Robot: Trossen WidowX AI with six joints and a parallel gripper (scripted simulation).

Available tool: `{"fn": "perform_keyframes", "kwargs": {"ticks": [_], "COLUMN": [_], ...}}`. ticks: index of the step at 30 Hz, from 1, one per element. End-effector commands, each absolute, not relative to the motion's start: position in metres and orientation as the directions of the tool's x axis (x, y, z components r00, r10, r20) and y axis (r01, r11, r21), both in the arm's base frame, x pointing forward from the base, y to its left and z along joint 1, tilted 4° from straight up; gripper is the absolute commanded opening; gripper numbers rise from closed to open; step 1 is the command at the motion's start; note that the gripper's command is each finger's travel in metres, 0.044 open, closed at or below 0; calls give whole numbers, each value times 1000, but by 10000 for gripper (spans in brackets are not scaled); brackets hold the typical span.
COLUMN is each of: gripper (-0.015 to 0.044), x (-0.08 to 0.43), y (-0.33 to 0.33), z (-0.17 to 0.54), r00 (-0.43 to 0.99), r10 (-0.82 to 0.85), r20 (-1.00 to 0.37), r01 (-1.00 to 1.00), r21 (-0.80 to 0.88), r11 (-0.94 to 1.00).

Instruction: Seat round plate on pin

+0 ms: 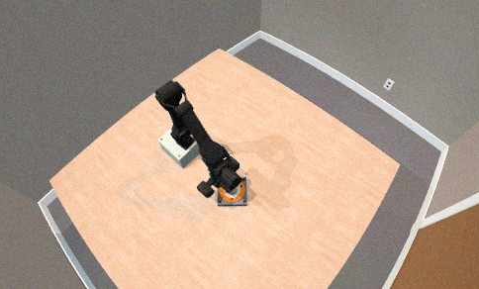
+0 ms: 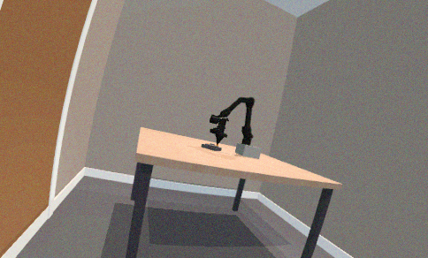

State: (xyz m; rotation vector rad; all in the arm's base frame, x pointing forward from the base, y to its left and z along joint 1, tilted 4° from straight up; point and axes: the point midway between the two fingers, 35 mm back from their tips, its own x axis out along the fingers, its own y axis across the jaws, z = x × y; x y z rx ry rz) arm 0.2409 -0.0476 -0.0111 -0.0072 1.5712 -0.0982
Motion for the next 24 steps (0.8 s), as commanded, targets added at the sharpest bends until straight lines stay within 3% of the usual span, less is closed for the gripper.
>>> {"fn": "perform_keyframes", "kwargs": {"ticks": [1, 24], "gripper": [0, 0], "x": [239, 241], "y": [-41, -14], "z": [-12, -12], "r00": [-6, -6], "r10": [-60, -58], "r20": [-998, -998], "r01": [58, 58], "r21": [-61, -58], "r11": [996, 997]}}
